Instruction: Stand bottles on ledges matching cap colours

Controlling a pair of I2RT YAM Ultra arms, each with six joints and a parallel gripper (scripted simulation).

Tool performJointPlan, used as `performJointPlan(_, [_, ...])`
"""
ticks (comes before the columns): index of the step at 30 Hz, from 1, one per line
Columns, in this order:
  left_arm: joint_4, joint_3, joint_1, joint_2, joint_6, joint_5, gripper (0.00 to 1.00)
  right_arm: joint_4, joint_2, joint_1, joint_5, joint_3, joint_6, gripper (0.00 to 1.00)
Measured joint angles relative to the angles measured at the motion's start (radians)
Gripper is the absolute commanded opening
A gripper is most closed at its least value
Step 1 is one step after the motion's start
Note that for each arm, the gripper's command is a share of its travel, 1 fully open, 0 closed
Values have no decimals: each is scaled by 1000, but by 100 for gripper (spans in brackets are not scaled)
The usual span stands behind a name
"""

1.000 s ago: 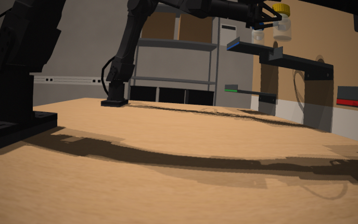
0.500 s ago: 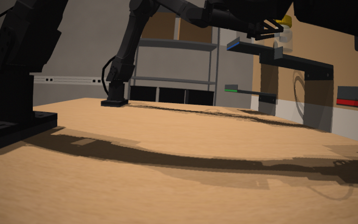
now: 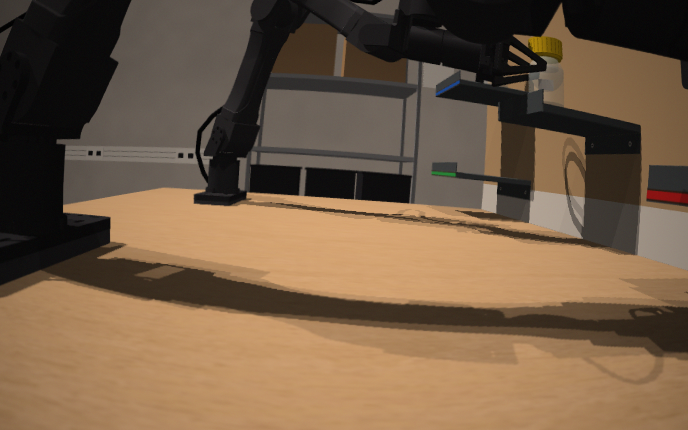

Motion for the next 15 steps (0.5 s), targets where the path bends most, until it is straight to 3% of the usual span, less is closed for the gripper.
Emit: performJointPlan(15, [31,-29,0,0,2,0,49,56,-72,-24,-14,-129,6,70])
